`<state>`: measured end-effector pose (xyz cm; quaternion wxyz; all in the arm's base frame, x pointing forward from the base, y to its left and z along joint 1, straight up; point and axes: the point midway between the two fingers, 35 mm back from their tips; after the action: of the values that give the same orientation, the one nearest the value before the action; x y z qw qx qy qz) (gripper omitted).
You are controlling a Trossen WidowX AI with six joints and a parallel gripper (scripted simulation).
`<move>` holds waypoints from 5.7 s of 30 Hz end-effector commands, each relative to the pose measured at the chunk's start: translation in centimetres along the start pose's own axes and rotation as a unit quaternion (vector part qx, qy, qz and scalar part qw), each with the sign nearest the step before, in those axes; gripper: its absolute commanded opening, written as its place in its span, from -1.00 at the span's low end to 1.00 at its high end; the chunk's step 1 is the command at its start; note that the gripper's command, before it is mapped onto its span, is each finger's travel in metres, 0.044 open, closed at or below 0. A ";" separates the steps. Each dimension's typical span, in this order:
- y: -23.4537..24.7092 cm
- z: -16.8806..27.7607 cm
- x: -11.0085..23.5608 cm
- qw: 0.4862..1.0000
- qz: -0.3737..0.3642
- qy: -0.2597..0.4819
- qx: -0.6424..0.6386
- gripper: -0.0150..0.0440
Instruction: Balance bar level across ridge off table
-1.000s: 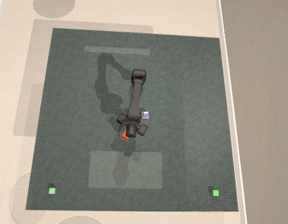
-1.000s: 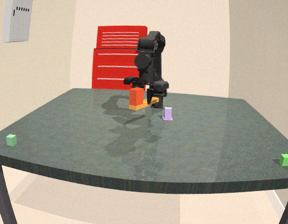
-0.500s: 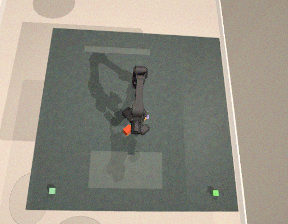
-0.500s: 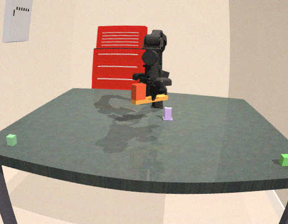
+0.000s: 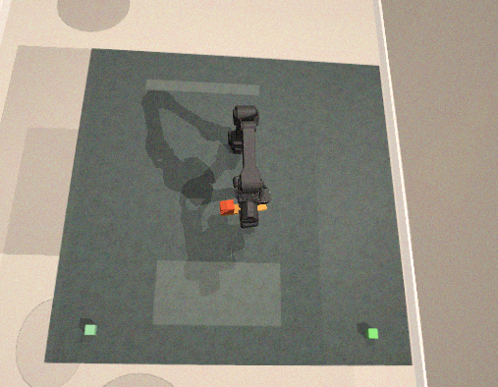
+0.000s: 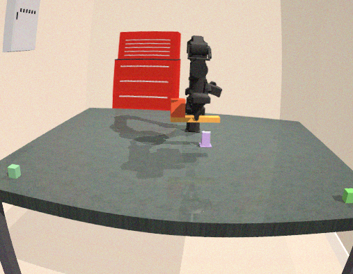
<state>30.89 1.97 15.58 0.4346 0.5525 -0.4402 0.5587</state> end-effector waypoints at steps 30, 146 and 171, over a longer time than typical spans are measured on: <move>3.3 -6.3 -0.1 0.808 0.005 -0.005 -0.590 -0.49; 3.4 -5.2 -5.3 0.683 0.004 -0.006 -0.730 -0.49; 3.5 -5.2 -5.5 0.683 0.004 -0.006 -0.730 -0.49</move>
<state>26.31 6.24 10.14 0.6960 0.0633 -0.7126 0.0610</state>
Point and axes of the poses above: the point midway between the two fingers, 35 mm back from their tips, its own x axis back along the fingers, its own y axis across the jaws, z = x × y, and after that the axes turned 3 degrees about x, right-handed
